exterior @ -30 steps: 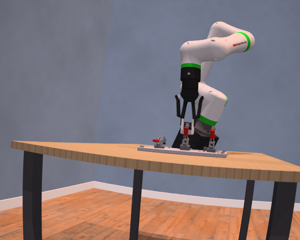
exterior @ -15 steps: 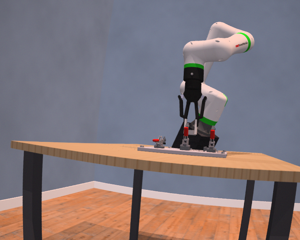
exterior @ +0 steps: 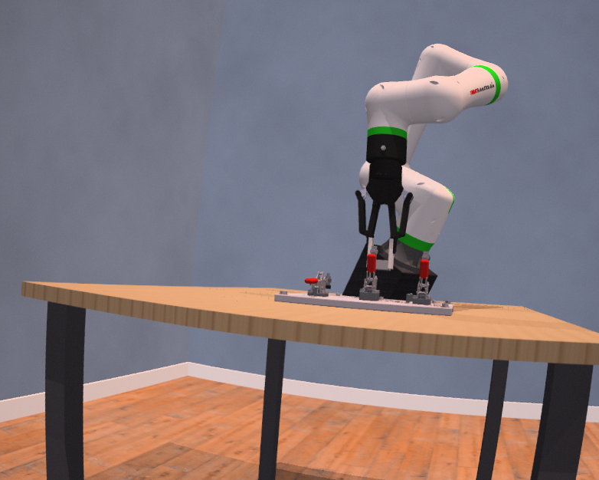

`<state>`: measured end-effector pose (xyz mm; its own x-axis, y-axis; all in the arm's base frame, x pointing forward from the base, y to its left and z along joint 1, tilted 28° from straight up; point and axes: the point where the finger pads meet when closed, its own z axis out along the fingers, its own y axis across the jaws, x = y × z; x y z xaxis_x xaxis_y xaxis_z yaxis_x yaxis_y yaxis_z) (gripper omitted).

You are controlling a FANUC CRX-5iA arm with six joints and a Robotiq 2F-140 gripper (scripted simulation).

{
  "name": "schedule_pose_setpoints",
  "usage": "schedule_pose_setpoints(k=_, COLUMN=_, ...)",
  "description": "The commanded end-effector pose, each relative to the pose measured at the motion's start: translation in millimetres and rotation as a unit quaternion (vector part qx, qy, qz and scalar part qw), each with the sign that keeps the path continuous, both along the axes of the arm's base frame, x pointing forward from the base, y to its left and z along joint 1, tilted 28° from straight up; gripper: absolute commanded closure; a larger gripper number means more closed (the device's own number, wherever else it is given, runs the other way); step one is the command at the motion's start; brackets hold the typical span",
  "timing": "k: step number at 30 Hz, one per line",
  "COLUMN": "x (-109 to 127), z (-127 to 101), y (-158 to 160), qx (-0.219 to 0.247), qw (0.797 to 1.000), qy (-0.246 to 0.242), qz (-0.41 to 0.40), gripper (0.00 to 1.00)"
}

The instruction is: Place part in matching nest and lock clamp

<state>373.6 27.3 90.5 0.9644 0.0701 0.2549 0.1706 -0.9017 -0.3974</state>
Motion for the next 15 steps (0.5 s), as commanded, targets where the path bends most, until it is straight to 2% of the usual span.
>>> schedule_pose_setpoints(k=1, x=0.1, z=0.1, y=-0.2, qx=0.000, qw=1.000, qy=0.000, qz=0.000, gripper=1.00)
schedule_pose_setpoints(k=15, x=0.5, z=-1.1, y=0.5, qx=0.000, qw=1.000, qy=0.000, qz=0.000, gripper=1.00)
